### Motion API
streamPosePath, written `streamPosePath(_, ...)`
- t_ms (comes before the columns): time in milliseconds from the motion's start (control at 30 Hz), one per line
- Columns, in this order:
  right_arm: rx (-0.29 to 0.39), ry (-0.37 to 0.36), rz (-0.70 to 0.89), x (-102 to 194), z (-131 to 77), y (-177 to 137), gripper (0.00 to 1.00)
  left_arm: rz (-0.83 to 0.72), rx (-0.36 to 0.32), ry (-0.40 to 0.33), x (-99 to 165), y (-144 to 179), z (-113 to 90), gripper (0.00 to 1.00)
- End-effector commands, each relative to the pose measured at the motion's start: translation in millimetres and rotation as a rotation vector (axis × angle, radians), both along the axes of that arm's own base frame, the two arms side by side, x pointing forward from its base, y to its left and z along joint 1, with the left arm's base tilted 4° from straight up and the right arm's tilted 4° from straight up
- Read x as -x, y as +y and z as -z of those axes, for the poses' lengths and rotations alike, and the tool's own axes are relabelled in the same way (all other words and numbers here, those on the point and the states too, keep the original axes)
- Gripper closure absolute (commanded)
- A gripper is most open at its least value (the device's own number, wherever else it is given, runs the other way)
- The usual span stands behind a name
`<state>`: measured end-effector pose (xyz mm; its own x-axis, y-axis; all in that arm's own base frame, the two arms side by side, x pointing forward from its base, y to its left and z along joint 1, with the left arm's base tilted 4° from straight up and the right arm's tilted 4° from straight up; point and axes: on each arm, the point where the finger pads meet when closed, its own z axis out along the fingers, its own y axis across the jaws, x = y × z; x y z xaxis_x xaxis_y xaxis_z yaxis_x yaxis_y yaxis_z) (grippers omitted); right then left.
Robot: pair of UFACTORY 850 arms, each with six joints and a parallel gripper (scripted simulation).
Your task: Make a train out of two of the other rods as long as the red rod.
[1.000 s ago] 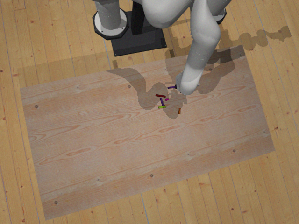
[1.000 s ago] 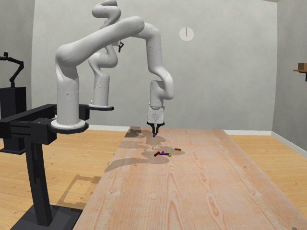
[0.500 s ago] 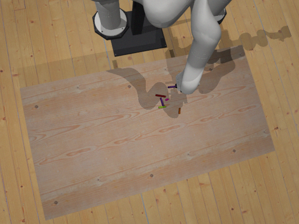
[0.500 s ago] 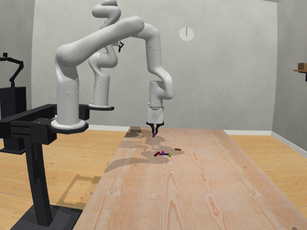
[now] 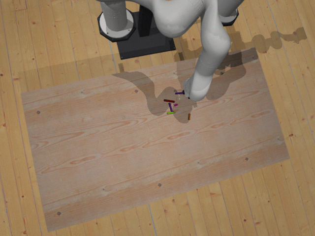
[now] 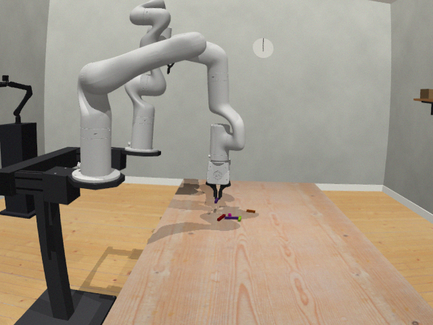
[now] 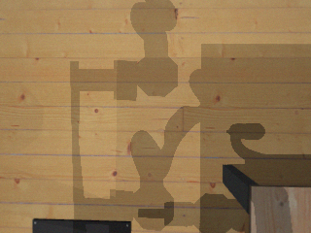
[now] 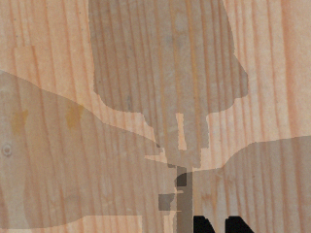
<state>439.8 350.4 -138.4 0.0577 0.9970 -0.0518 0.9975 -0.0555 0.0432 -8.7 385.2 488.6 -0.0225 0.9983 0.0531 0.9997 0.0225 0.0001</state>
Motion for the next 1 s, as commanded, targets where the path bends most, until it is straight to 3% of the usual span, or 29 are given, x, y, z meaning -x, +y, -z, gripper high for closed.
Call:
streamPosePath(0, 0.001, -0.006, 0.0, -2.3, 24.7, 0.4, 0.94, 0.0, -0.002, 0.0, 0.0, 0.3, -0.7, 0.0)
streamPosePath(233, 0.001, -0.006, 0.0, -2.8, 41.1, -0.1, 0.94, 0.0, -0.002, 0.0, 0.0, 0.3, -0.7, 0.0)
streamPosePath(967, 0.001, -0.006, 0.0, -2.9, 42.9, -0.1, 0.94, 0.0, -0.002, 0.0, 0.0, 0.3, -0.7, 0.0)
